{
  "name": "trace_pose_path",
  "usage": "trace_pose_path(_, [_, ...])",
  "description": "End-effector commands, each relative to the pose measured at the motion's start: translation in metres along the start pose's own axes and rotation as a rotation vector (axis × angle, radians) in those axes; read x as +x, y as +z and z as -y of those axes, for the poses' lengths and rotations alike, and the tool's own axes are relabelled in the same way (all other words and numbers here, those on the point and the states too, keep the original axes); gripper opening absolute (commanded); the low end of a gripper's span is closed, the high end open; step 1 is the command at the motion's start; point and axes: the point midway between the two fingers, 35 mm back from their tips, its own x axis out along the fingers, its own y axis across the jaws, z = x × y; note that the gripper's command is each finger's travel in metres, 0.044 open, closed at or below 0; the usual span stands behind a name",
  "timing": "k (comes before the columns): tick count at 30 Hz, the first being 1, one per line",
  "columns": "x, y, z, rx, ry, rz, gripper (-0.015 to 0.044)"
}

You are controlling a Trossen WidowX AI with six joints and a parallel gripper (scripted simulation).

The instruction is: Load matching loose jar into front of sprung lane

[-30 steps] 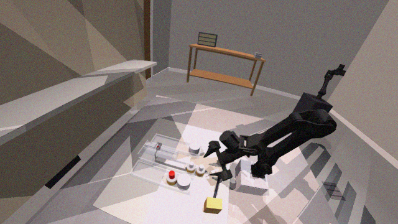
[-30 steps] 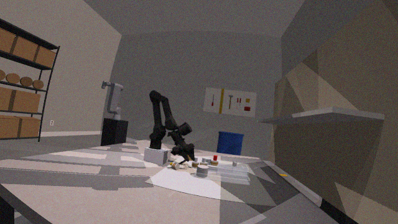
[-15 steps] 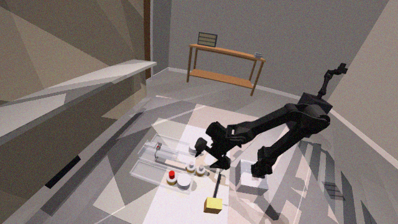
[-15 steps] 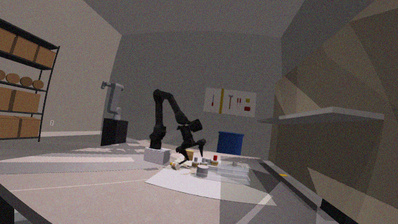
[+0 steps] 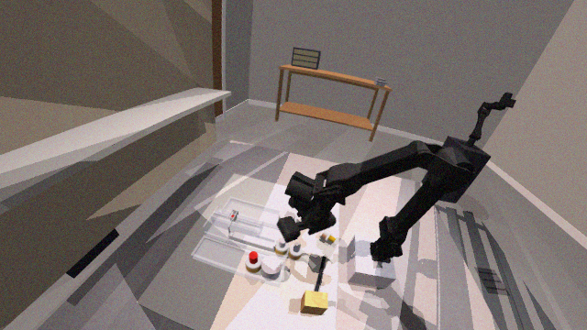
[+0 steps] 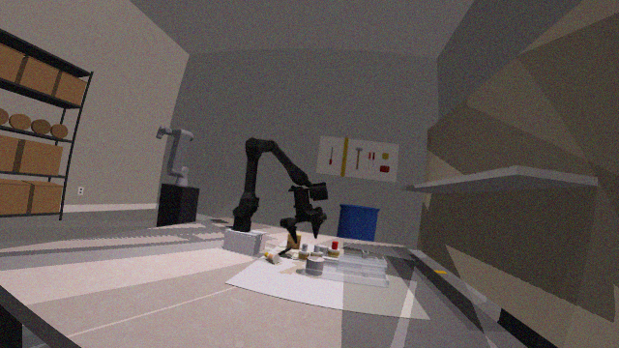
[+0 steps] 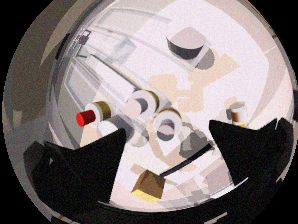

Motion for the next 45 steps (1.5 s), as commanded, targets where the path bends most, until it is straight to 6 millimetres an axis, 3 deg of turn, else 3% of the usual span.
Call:
trace_pose_path(1, [-0.023, -0.006, -0.018, -0.827, -0.131, -0.203, 0.044])
trace_pose_path(20, [-0.023, -0.006, -0.018, -0.827, -0.131, -0.203, 0.044])
trace_pose_path(25, [0.011, -0.011, -0.012, -0.827, -0.131, -0.203, 0.044])
trace_pose_path(45, [0.039, -0.014, -0.006, -0.827, -0.131, -0.203, 0.044])
